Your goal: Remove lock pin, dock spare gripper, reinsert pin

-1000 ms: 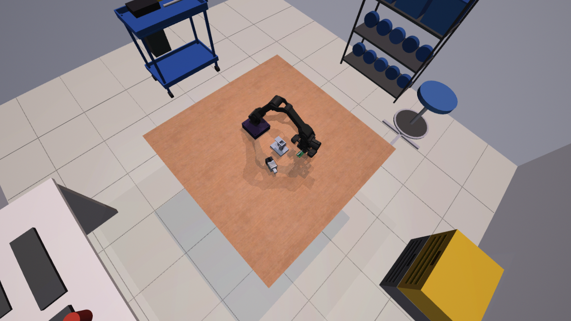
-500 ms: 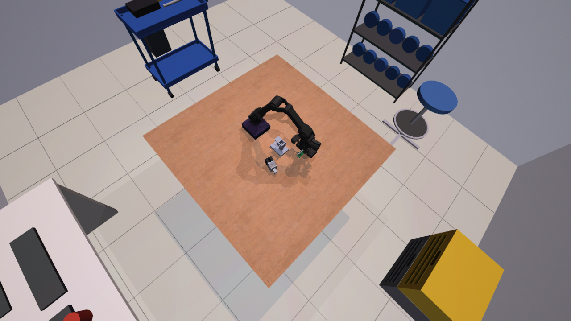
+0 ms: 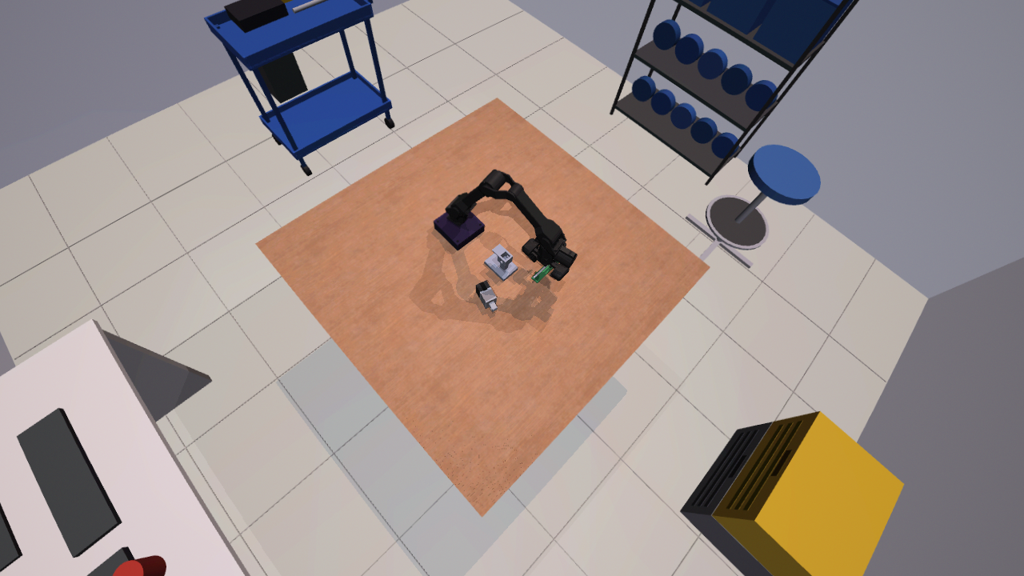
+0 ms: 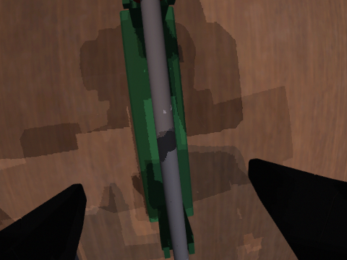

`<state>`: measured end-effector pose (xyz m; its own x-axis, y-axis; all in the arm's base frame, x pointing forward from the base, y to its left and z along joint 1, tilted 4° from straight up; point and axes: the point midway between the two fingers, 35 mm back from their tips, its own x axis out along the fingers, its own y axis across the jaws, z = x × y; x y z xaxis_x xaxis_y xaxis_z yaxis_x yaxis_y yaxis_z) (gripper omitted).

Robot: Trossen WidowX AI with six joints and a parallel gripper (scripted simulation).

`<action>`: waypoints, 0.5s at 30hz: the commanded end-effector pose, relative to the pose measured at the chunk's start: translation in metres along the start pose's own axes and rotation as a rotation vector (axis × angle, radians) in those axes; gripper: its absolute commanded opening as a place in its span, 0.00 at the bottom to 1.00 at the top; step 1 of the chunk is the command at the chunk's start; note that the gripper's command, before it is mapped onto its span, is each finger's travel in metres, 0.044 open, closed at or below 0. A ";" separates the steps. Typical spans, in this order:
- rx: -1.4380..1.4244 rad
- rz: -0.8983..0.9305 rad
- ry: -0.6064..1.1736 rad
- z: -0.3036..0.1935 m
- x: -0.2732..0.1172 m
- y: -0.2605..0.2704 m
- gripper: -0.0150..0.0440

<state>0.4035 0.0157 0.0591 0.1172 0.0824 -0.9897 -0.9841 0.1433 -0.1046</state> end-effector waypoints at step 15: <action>-0.001 0.001 0.000 0.004 -0.043 0.000 1.00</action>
<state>0.3999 0.0160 0.0935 0.1160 0.0825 -0.9898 -0.9844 0.1424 -0.1035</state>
